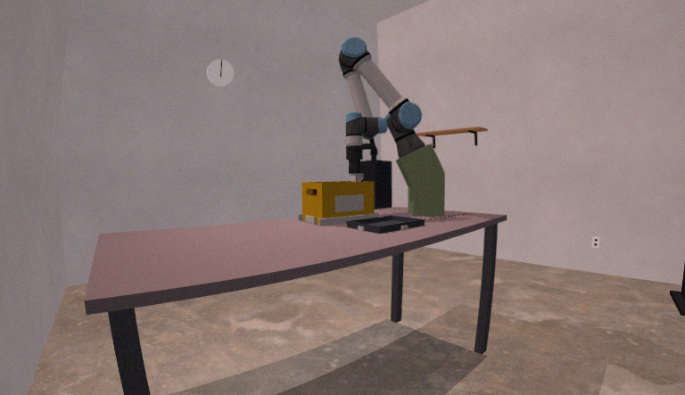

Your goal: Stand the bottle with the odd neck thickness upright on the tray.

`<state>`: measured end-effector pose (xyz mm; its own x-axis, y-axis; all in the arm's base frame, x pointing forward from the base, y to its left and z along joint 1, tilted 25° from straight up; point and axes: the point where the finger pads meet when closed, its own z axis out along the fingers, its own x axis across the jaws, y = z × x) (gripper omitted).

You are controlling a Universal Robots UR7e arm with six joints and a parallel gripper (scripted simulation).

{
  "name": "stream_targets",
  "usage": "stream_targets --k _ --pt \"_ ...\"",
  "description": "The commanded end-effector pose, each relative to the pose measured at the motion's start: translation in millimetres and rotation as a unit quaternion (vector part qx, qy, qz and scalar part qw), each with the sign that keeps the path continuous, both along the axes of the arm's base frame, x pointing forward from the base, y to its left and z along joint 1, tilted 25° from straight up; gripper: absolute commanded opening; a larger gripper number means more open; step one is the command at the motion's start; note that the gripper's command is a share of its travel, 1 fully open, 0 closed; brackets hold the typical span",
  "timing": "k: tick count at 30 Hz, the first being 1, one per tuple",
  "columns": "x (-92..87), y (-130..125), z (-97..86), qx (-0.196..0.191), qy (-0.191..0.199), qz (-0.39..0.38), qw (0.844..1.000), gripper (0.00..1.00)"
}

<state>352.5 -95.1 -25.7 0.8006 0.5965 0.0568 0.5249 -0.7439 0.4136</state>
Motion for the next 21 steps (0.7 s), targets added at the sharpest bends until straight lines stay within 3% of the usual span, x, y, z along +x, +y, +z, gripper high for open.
stream_targets --k 1,21 --pt "3.6 -3.4 -2.1 -0.002 -0.004 -0.001 1.0 1.0" --pt "4.0 -3.7 -3.5 -0.002 -0.004 -0.001 1.0 1.0"
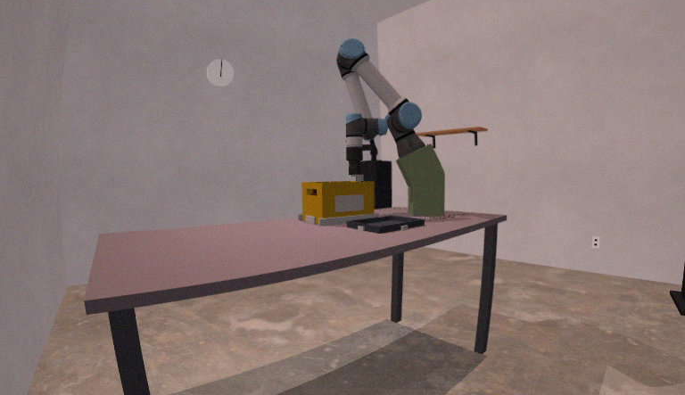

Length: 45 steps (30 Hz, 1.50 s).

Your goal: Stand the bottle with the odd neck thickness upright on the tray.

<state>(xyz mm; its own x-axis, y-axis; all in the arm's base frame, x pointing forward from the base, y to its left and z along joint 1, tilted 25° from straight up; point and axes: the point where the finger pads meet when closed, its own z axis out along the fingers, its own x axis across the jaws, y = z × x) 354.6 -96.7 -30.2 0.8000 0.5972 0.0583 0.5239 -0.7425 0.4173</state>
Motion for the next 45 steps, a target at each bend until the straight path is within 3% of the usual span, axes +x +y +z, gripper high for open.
stream_targets --k 1,25,26,45 --pt "1.9 -2.1 1.0 -0.001 -0.002 -0.001 1.0 1.0" --pt "1.9 -2.1 1.0 -0.001 -0.002 -0.001 1.0 1.0" --pt "1.9 -2.1 1.0 -0.001 -0.002 -0.001 1.0 0.0" --pt "1.8 -2.1 1.0 -0.001 -0.002 -0.001 1.0 0.0"
